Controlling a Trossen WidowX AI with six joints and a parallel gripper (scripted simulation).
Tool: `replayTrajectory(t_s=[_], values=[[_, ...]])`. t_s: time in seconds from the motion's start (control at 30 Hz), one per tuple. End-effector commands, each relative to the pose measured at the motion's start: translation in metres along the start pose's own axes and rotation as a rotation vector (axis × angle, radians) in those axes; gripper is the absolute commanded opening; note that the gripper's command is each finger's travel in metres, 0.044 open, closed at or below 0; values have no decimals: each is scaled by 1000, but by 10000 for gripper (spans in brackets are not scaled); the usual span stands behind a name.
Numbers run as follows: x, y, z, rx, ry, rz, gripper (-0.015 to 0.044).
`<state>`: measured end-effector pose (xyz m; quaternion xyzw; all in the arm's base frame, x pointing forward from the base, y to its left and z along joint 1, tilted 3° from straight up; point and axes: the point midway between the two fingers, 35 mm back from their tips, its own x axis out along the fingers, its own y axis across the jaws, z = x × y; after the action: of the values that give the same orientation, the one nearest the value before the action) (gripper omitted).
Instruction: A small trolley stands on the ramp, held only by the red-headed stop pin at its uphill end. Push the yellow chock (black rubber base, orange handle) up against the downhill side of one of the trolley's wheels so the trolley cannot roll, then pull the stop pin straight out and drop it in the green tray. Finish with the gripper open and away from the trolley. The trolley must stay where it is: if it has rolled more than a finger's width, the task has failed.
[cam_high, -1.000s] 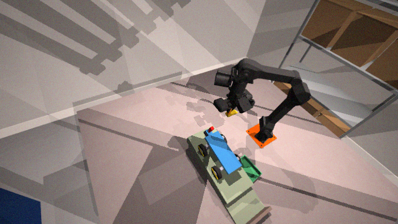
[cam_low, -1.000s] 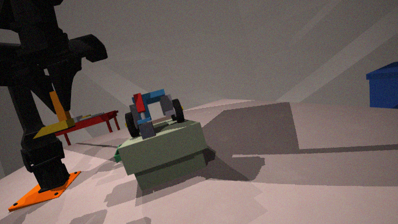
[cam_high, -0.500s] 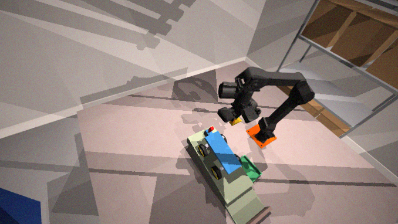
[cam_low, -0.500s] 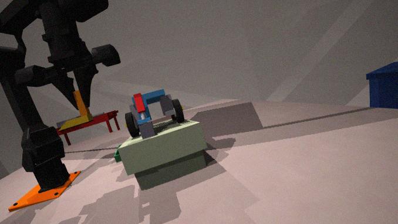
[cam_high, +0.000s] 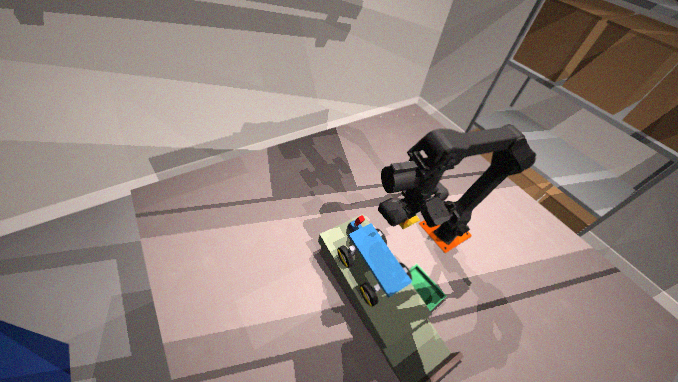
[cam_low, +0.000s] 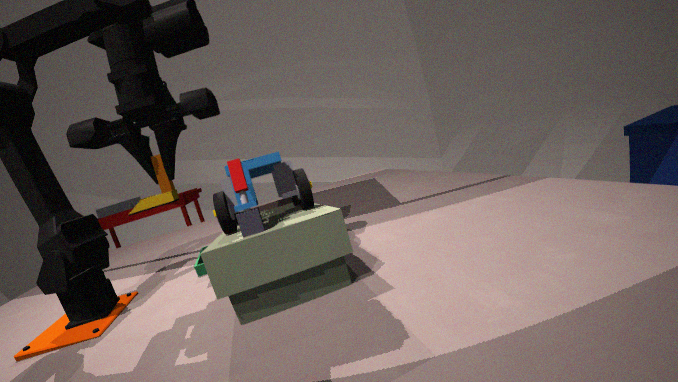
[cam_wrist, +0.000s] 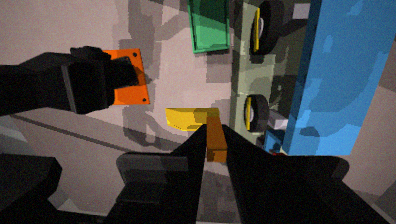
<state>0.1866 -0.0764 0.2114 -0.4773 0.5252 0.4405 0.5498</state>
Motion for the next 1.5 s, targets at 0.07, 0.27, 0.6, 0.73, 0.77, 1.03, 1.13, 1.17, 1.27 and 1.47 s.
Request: replayTrajectory(t_s=[0.07, 0.27, 0.6, 0.73, 0.77, 1.03, 1.13, 1.17, 1.27, 1.47], values=[[1, -3, 17, 1, 2, 0, 0], [3, -7, 36, 1, 0, 0, 0], [5, -12, 68, 1, -2, -1, 0], [5, -14, 81, 1, -3, -1, 0], [6, -15, 85, 1, -4, -1, 0], [8, -19, 114, 1, -6, -1, 0], [8, -21, 125, 1, -7, -1, 0], [9, -22, 130, 1, -8, -1, 0], [10, -24, 143, 1, -9, -1, 0], [11, -28, 168, 1, -11, -1, 0]])
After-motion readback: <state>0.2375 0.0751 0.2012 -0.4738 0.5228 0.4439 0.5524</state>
